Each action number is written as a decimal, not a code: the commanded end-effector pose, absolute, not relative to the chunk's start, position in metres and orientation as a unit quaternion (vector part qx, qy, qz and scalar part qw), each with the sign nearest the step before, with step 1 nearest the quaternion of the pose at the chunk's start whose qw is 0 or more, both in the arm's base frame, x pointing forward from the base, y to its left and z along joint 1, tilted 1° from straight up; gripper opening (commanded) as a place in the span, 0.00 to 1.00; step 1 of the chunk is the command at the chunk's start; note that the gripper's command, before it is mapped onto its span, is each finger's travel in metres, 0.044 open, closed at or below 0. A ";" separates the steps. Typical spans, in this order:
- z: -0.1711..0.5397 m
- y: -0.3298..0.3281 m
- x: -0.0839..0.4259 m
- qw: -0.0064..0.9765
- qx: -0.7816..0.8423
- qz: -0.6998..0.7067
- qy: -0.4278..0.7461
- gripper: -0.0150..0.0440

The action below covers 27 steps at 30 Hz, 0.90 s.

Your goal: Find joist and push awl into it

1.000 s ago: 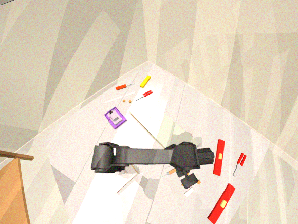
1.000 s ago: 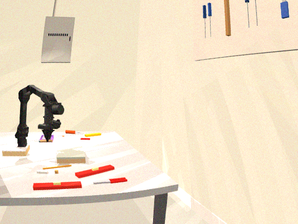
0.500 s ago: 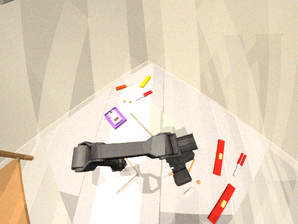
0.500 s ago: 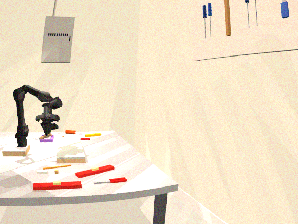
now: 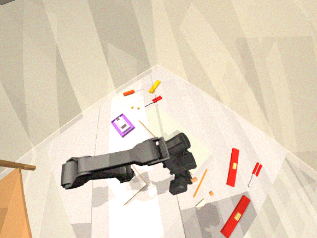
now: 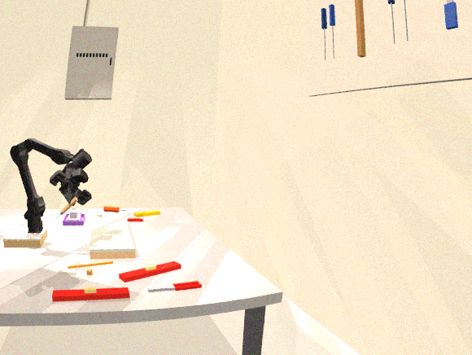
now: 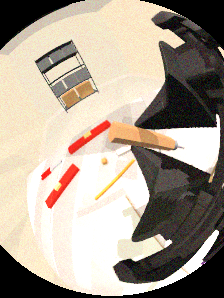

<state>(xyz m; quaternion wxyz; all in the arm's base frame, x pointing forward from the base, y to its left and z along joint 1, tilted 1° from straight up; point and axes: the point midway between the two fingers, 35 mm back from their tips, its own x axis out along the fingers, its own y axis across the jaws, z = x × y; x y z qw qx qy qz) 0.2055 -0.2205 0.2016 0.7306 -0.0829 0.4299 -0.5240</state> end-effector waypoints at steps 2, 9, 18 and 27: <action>0.212 -0.214 0.196 0.732 -0.080 -0.572 0.361 0.25; 0.222 -0.203 0.180 0.731 -0.065 -0.627 0.261 0.25; 0.229 -0.187 0.153 0.719 -0.026 -0.683 0.127 0.25; 0.211 -0.190 0.197 0.784 -0.020 -0.591 0.189 0.25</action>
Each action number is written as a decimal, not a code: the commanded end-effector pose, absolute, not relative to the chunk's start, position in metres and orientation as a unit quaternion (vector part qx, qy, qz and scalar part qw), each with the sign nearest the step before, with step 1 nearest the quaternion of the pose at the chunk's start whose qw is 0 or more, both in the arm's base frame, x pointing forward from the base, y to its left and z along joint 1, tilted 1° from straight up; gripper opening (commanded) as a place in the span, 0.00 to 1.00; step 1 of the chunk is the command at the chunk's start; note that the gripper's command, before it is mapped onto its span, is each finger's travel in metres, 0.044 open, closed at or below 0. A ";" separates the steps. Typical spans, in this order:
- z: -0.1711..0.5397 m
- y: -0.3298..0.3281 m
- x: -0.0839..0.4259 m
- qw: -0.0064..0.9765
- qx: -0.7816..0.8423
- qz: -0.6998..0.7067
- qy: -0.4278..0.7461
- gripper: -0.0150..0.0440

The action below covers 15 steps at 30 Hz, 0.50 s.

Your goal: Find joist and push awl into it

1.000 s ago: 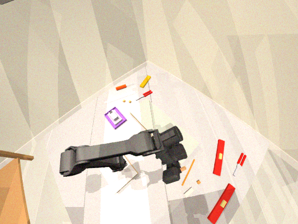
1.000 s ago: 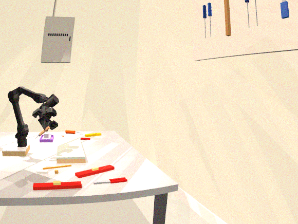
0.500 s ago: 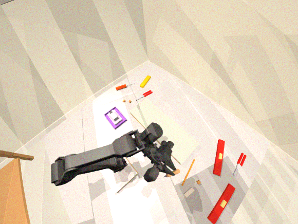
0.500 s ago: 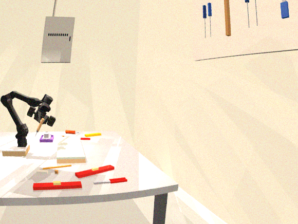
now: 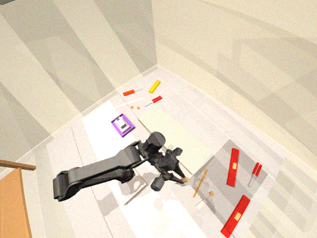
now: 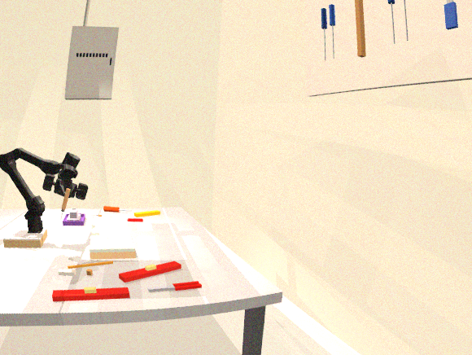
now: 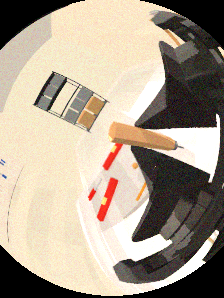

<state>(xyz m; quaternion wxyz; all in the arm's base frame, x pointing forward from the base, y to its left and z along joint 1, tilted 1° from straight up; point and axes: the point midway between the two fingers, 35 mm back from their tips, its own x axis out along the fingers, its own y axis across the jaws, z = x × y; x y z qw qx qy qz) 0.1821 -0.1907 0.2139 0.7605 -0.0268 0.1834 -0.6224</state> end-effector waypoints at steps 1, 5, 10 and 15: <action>0.209 -0.190 0.203 0.792 -0.017 -0.578 0.193 0.25; 0.200 -0.186 0.224 0.825 -0.009 -0.526 0.206 0.25; 0.189 -0.180 0.250 0.862 -0.001 -0.456 0.219 0.25; 0.181 -0.170 0.274 0.895 0.004 -0.384 0.226 0.25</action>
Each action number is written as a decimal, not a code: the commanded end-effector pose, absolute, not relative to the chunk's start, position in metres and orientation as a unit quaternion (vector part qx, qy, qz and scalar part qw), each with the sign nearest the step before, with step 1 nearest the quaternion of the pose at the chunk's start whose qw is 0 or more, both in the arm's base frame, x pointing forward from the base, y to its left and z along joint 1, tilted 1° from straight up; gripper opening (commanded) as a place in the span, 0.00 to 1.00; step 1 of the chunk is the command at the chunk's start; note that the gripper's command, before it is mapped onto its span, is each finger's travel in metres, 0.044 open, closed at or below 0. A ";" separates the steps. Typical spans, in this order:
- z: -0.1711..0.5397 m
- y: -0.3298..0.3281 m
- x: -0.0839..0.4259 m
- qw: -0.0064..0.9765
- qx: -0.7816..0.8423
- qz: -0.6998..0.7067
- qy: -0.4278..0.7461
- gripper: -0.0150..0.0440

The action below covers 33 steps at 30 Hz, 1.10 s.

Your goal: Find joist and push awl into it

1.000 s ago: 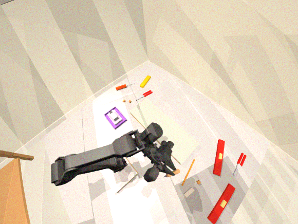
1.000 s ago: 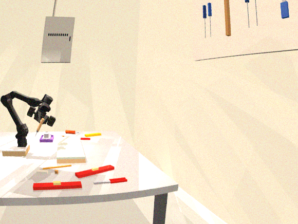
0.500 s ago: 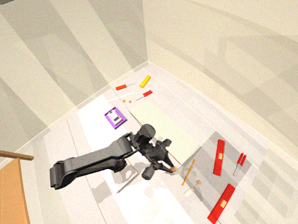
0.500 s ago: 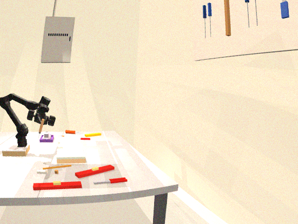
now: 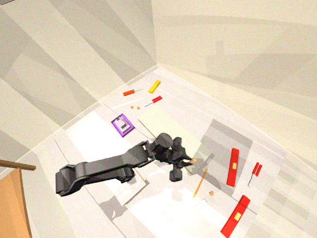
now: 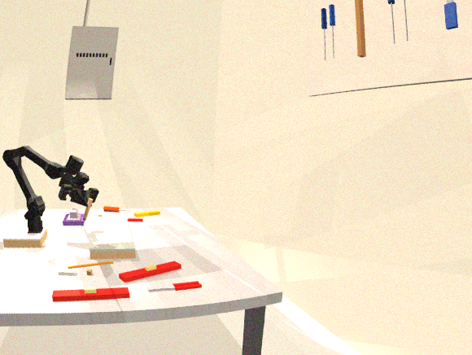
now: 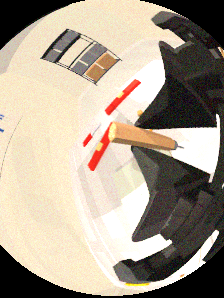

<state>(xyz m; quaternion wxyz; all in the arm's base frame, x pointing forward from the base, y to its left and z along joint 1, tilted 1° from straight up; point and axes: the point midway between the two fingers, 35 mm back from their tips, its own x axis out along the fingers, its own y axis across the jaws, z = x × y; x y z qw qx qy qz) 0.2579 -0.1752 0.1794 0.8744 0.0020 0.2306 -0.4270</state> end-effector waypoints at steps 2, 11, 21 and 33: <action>0.178 -0.166 0.283 0.907 0.006 -0.354 0.227 0.25; 0.168 -0.142 0.317 0.950 0.008 -0.216 0.224 0.25; 0.163 -0.111 0.343 0.978 0.003 -0.059 0.201 0.25; 0.164 -0.072 0.355 0.980 -0.011 0.129 0.150 0.25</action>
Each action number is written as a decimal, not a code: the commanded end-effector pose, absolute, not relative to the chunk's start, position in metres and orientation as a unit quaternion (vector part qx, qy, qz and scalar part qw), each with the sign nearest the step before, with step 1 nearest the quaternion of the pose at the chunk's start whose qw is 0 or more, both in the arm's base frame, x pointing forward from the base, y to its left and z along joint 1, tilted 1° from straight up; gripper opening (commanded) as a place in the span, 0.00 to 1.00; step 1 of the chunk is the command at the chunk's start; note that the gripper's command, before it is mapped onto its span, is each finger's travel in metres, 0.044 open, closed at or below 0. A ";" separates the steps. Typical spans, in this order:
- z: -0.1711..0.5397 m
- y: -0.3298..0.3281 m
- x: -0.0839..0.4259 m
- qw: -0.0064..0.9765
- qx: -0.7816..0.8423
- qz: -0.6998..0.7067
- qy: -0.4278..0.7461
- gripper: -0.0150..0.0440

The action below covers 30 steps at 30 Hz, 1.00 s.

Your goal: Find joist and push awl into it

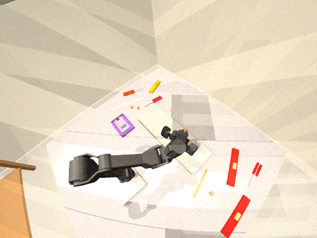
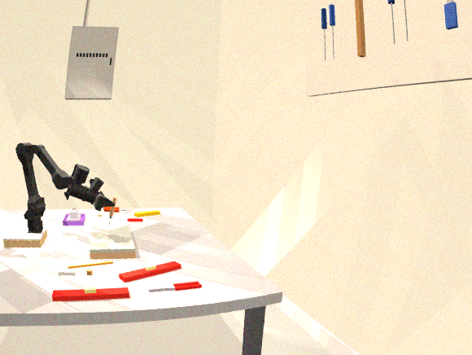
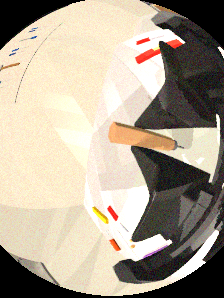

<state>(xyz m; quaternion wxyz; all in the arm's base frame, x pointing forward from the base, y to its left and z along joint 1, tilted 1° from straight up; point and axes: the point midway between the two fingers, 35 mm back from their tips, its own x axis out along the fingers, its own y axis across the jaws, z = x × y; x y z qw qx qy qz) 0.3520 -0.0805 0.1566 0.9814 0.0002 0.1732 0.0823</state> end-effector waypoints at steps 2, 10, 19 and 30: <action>0.164 -0.066 0.355 0.977 -0.013 0.159 0.139 0.25; 0.167 -0.044 0.347 0.956 -0.026 0.278 0.089 0.25; 0.170 -0.029 0.335 0.928 -0.037 0.369 0.042 0.25; 0.169 -0.029 0.335 0.928 -0.037 0.369 0.042 0.25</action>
